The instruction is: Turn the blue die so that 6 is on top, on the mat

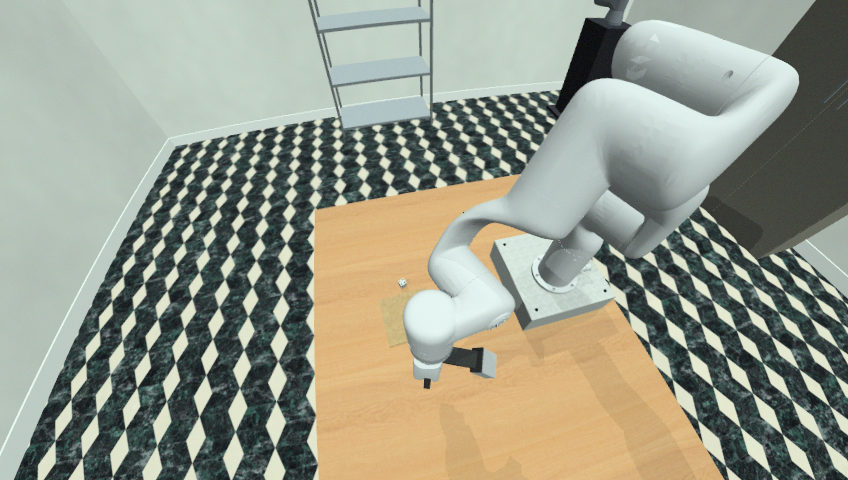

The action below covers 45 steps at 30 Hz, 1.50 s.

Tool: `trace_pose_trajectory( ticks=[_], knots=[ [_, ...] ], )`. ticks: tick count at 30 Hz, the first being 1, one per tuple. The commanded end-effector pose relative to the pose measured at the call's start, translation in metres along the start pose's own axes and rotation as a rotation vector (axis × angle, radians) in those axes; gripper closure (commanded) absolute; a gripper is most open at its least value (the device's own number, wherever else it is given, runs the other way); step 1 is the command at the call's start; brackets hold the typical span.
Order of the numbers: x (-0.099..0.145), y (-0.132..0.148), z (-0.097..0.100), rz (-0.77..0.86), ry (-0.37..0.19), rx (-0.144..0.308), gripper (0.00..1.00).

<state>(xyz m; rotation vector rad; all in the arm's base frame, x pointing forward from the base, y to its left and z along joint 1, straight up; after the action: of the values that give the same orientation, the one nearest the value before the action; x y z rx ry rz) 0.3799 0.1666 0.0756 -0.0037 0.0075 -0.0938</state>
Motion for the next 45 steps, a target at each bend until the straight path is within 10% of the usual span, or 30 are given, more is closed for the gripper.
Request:
trace_pose_trajectory(
  ticks=[1,25,45],
  knots=[
    [0.001,0.000,0.002,0.000,-0.002,0.001,0.85],
    [0.006,-0.009,0.002,0.228,-0.002,0.001,0.85],
    [0.020,-0.034,0.001,0.860,-0.003,0.001,0.85]
  ],
)
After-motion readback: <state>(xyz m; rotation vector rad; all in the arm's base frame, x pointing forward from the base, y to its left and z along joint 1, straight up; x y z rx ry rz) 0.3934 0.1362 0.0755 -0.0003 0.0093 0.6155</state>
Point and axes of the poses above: the point where the finger pads meet when closed, its own z axis back along the fingers, its own y axis across the jaws, x = y × z, the point moved 4 cm from there along z, back along the fingers, and after that the axes turned 13 degrees about z, right-handed, at the moved point
